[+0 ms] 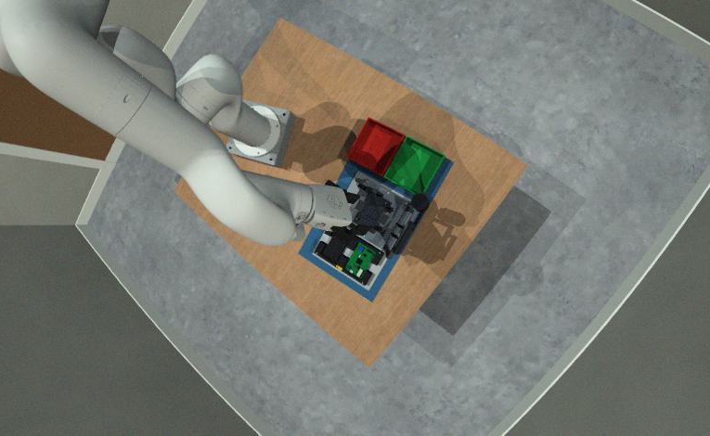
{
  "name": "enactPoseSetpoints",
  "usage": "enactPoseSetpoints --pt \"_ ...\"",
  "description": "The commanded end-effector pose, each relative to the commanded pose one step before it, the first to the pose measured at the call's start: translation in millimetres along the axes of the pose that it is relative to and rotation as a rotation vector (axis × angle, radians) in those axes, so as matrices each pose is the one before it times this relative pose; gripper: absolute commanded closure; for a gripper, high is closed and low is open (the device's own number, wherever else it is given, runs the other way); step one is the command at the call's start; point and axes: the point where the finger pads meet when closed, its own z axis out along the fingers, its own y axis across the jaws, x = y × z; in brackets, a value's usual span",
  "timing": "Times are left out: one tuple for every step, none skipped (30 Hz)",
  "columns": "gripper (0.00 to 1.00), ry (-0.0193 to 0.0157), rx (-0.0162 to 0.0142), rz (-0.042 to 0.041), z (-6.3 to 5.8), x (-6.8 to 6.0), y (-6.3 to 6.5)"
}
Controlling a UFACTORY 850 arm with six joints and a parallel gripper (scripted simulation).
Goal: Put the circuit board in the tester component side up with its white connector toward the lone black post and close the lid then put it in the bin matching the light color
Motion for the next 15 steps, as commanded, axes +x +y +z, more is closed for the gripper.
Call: enactPoseSetpoints --pt "0.0 0.02062 -0.04269 -0.02467 -1.8 6.5 -6.23" --pt "0.0 0.0 0.0 0.0 0.0 0.0 0.0" --pt "0.0 0.01434 -0.01567 -0.0156 -1.24 5.66 -3.15" --pt "0.0 0.0 0.0 0.0 0.0 0.0 0.0" --pt "0.0 0.0 0.0 0.0 0.0 0.0 0.0" --pt "0.0 0.0 0.0 0.0 0.0 0.0 0.0" --pt "0.0 0.00944 -0.01798 -0.01877 -0.68 3.98 -3.34" --pt "0.0 0.0 0.0 0.0 0.0 0.0 0.0" --pt "0.0 0.0 0.0 0.0 0.0 0.0 0.0" --pt "0.0 0.01016 -0.01812 -0.01848 -0.76 4.3 -3.18" --pt "0.0 0.0 0.0 0.0 0.0 0.0 0.0" --pt "0.0 0.0 0.0 0.0 0.0 0.0 0.0" --pt "0.0 0.01155 -0.01781 -0.01767 -0.9 4.84 -2.98" --pt "0.0 0.0 0.0 0.0 0.0 0.0 0.0" --pt "0.0 0.0 0.0 0.0 0.0 0.0 0.0"
